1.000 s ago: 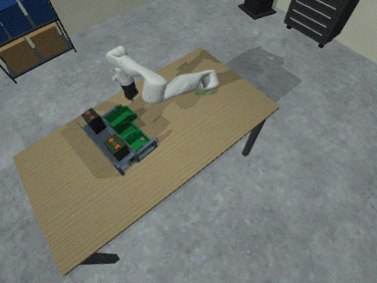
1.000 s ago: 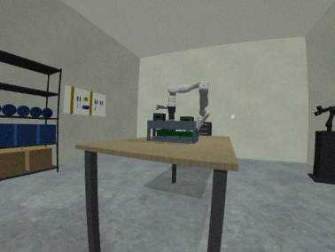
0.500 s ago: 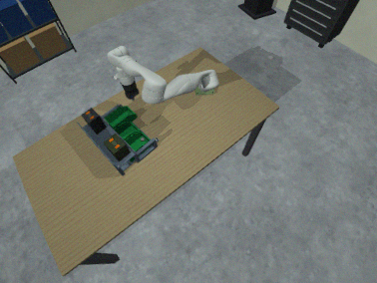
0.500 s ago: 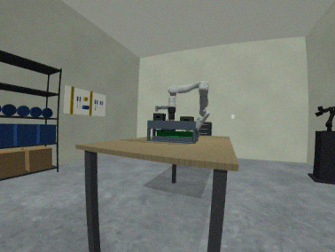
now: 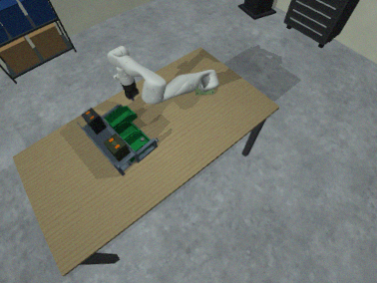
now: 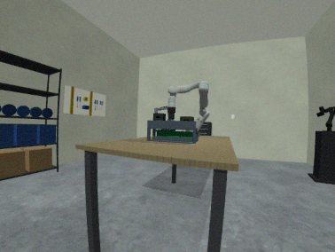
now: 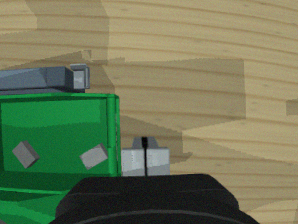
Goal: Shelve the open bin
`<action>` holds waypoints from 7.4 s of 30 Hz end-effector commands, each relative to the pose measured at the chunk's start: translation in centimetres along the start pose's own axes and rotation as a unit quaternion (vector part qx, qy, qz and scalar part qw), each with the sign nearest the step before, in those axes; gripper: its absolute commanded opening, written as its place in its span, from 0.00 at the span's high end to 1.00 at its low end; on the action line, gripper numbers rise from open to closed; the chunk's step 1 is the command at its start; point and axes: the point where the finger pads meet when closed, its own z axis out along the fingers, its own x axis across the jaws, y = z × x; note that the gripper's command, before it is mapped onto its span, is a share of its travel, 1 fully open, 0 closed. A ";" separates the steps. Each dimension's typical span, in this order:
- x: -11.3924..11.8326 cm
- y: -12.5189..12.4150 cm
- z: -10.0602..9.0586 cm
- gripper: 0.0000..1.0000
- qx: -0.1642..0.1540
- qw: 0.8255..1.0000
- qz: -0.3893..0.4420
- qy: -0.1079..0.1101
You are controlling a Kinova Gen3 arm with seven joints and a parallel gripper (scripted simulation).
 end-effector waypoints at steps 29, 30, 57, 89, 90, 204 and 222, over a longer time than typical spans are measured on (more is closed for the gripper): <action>-0.1 -0.2 0.2 1.00 0.003 1.000 0.005 -0.002; -0.1 -0.2 0.2 1.00 0.003 1.000 0.005 -0.002; -0.1 -0.2 1.6 1.00 0.003 1.000 0.005 -0.001; 0.0 -0.2 10.1 1.00 0.002 1.000 0.007 -0.001; 0.0 -0.2 10.1 1.00 0.002 1.000 0.007 -0.001; -2.0 -0.1 11.1 1.00 0.001 1.000 -0.001 -0.001; -2.0 0.1 11.1 1.00 -0.002 1.000 0.001 0.000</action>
